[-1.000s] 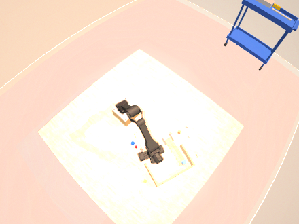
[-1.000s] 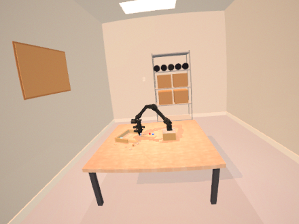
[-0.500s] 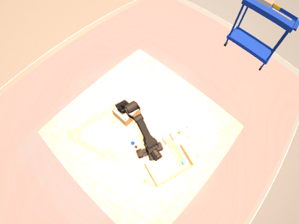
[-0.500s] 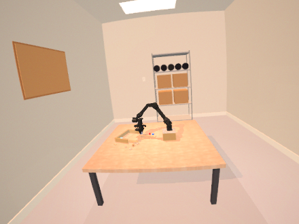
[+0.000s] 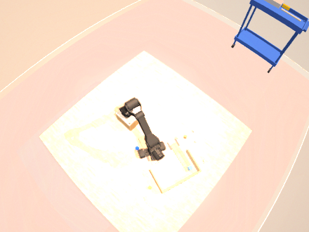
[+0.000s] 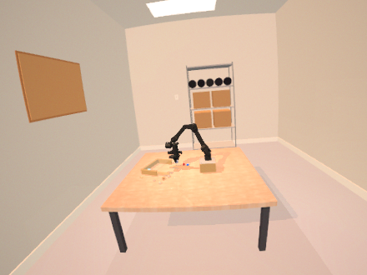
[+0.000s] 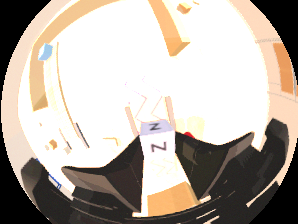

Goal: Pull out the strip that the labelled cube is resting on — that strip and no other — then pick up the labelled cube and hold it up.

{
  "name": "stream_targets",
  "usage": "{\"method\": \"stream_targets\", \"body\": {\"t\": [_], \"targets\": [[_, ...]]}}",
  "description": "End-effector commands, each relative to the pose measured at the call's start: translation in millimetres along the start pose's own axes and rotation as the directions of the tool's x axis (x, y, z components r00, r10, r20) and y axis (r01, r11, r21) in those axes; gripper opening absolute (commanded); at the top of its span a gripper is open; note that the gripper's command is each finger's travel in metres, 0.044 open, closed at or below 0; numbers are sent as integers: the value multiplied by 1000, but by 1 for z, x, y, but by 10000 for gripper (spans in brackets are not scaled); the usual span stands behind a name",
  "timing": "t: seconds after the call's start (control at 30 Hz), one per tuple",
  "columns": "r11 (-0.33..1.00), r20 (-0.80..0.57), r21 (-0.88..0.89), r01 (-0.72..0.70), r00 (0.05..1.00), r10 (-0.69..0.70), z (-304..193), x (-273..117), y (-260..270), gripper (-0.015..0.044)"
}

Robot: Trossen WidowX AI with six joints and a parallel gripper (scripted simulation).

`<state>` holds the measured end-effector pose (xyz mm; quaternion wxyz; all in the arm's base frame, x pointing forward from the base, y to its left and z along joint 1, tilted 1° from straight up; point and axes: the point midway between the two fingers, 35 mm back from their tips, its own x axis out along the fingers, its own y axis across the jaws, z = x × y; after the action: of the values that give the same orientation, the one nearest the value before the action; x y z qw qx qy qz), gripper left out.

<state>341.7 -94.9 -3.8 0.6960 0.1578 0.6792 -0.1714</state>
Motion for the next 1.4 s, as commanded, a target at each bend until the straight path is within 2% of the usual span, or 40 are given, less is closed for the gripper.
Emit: {"method": "stream_targets", "body": {"t": [0.0, 0.33, 0.47, 0.67, 1.37], "targets": [[1000, -7, -3, 1, 1000, -1, -14, 0, -3, 0], [1000, -10, -3, 2, 1000, -2, -48, 1, -10, 0], [1000, -10, -3, 2, 1000, -2, -48, -3, -10, 0], [1000, -10, -3, 2, 1000, -2, -48, -35, -10, 0], [1000, -10, -3, 2, 1000, -2, -48, -35, -10, 0]]}}
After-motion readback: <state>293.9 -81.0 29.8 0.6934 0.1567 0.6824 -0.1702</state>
